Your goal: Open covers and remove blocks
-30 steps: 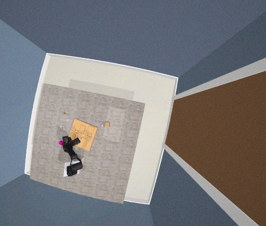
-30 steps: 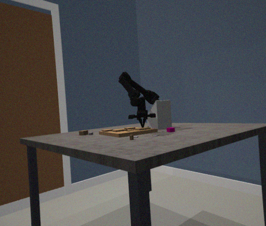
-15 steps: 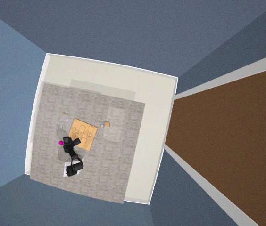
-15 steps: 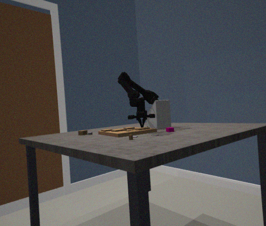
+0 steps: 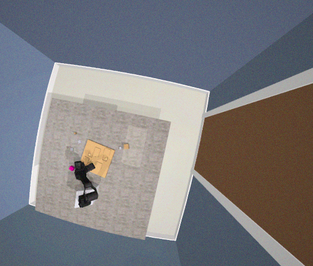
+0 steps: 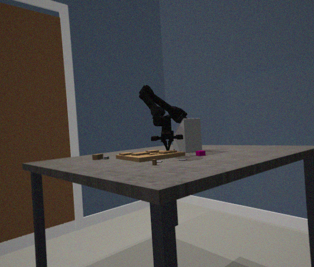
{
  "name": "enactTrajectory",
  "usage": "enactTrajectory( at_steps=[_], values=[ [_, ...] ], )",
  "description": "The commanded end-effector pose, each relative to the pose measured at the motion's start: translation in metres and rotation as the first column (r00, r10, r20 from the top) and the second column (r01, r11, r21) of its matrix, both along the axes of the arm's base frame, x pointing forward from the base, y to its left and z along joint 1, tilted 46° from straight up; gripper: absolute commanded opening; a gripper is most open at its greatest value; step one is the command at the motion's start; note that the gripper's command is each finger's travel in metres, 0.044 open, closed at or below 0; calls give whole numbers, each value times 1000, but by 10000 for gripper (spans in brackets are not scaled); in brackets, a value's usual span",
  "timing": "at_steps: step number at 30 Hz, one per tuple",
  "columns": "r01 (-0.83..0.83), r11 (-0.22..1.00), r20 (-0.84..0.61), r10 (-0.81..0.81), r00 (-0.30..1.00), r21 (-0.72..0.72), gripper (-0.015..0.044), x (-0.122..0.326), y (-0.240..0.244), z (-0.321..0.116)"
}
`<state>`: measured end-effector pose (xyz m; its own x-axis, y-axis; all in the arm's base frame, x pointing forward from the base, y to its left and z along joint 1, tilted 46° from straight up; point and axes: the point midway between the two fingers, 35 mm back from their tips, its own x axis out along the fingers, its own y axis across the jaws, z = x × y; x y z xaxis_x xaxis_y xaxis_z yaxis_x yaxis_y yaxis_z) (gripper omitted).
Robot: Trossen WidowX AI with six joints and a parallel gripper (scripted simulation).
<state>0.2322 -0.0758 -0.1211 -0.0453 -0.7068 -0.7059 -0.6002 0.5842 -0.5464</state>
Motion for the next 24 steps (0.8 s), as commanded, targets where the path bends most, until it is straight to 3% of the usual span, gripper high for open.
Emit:
enactTrajectory(
  at_steps=[1,24],
  values=[
    [3,1000,-8,-3,1000,-5,0,-3,-2,0],
    [-3,1000,-15,3,1000,-4,0,-3,-2,0]
  ],
)
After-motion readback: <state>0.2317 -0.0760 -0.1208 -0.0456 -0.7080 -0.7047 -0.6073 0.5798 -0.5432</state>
